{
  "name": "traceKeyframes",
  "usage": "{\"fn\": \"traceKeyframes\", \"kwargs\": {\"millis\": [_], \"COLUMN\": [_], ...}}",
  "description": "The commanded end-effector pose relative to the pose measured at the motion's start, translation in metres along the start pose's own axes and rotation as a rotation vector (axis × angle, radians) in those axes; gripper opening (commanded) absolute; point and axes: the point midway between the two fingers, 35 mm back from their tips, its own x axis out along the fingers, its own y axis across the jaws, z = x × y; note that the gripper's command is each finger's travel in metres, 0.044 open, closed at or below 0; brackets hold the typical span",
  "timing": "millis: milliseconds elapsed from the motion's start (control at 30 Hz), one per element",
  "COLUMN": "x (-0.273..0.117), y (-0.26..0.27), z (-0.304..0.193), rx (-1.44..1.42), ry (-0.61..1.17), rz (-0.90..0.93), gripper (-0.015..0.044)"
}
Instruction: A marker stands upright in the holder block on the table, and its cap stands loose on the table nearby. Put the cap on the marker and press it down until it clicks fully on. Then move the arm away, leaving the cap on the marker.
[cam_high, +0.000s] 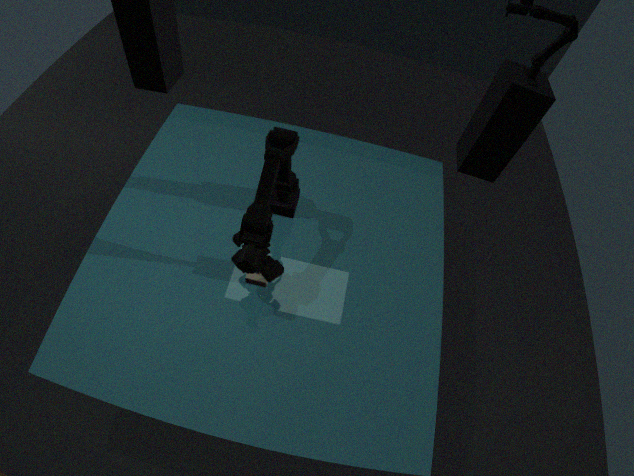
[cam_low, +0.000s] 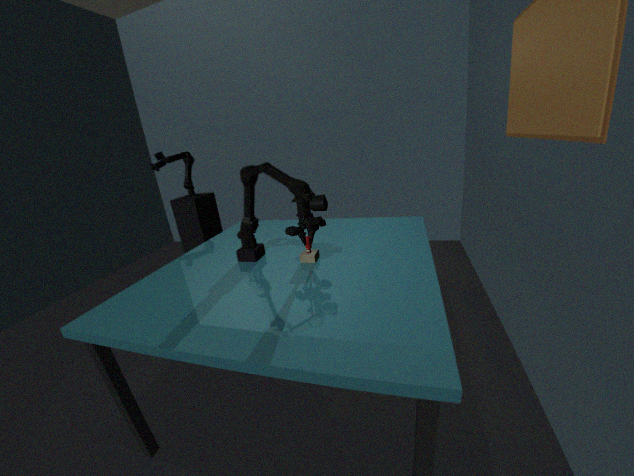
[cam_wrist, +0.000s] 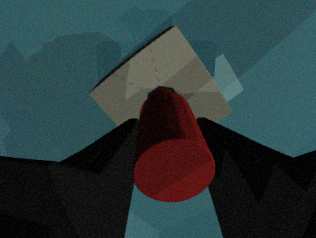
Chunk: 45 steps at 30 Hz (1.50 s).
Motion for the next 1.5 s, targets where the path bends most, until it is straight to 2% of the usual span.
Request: {"fn": "traceKeyframes", "kwargs": {"millis": [0, 267, 833, 967, 1133, 1300, 1367, 1467], "x": [0.002, 0.002, 0.001, -0.008, -0.071, -0.074, -0.073, -0.069], "y": [0.000, 0.000, 0.000, 0.000, 0.000, 0.000, -0.001, -0.001], "z": [-0.001, -0.001, -0.001, 0.000, 0.000, 0.000, 0.000, 0.000], "rx": [0.006, 0.006, 0.000, 0.000, 0.000, 0.000, -0.059, -0.321], "ry": [0.003, 0.003, 0.002, 0.002, 0.002, 0.002, 0.002, 0.002], "rz": [0.001, 0.001, -0.001, -0.001, -0.001, -0.001, 0.000, 0.001], "gripper": [0.0000, 0.0000, 0.0440, 0.0440, 0.0440, 0.0440, 0.0387, 0.0309]}}
